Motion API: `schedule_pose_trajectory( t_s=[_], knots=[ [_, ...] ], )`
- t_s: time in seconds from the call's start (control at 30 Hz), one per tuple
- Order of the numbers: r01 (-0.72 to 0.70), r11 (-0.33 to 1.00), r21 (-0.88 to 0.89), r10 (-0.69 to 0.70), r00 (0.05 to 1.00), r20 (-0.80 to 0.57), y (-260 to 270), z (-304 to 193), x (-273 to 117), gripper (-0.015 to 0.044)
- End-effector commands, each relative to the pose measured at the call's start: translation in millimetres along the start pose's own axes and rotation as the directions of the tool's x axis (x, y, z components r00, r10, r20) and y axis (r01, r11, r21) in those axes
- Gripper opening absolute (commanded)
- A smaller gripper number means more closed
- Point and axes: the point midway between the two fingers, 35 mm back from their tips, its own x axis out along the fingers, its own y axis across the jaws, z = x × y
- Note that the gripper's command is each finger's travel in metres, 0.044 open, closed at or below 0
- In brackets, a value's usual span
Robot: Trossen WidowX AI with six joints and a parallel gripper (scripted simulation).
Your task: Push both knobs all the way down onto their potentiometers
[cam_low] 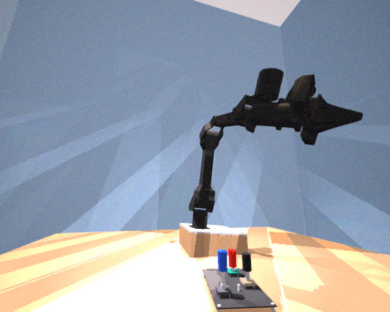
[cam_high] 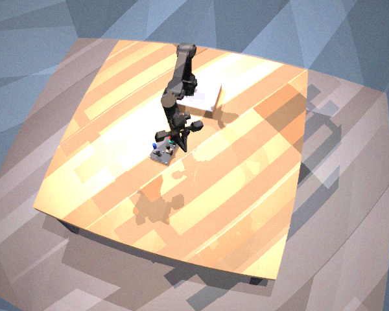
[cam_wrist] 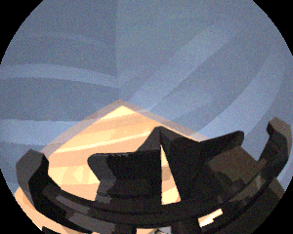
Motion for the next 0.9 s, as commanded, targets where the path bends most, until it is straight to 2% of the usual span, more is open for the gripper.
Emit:
schedule_pose_trajectory(
  t_s=[0.0,0.43,0.87],
  knots=[
    [0.044,0.995,0.092,-0.031,0.989,-0.142,-6.6,-40.1,-3.2,0.0000],
    [0.198,0.945,0.260,-0.041,0.861,-0.507,-9.1,-138.6,-34.6,0.0000],
    [0.373,0.870,0.322,0.038,0.601,-0.798,7.9,-219.7,-93.6,0.0000]
  ],
)
